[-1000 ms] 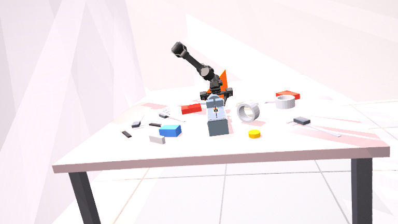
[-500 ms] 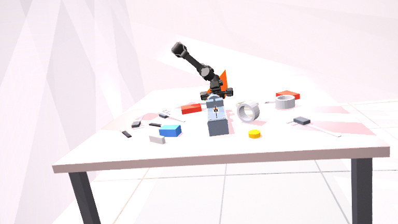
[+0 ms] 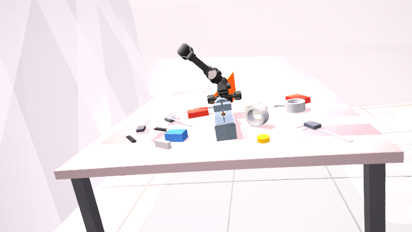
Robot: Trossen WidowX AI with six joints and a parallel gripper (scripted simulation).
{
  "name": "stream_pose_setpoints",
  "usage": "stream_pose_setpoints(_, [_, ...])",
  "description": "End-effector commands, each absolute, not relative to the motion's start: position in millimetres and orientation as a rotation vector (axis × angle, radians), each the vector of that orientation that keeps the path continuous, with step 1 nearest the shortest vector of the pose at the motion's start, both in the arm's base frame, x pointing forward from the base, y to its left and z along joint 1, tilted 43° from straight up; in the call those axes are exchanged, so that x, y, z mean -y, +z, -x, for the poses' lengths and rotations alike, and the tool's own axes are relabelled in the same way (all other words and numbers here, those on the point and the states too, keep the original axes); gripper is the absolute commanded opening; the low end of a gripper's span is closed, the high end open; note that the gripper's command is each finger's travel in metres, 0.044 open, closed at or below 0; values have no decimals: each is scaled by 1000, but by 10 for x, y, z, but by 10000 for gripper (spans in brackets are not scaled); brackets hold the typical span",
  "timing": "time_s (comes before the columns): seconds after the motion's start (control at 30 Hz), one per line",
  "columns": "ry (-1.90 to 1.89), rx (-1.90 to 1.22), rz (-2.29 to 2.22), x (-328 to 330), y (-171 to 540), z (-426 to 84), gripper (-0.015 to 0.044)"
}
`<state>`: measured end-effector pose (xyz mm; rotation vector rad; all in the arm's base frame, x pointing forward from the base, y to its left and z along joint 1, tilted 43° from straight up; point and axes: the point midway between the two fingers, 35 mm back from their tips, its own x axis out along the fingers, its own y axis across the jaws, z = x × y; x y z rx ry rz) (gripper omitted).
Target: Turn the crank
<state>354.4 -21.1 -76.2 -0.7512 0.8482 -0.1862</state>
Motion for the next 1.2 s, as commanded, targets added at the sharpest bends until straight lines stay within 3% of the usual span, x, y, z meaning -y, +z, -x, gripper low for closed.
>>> stream_pose_setpoints(0.0, [-192, -850, 751, 255, -758, -3548, 0])
stream_pose_setpoints(1.17, [-192, -850, 752, 409, -685, -3578, 0])
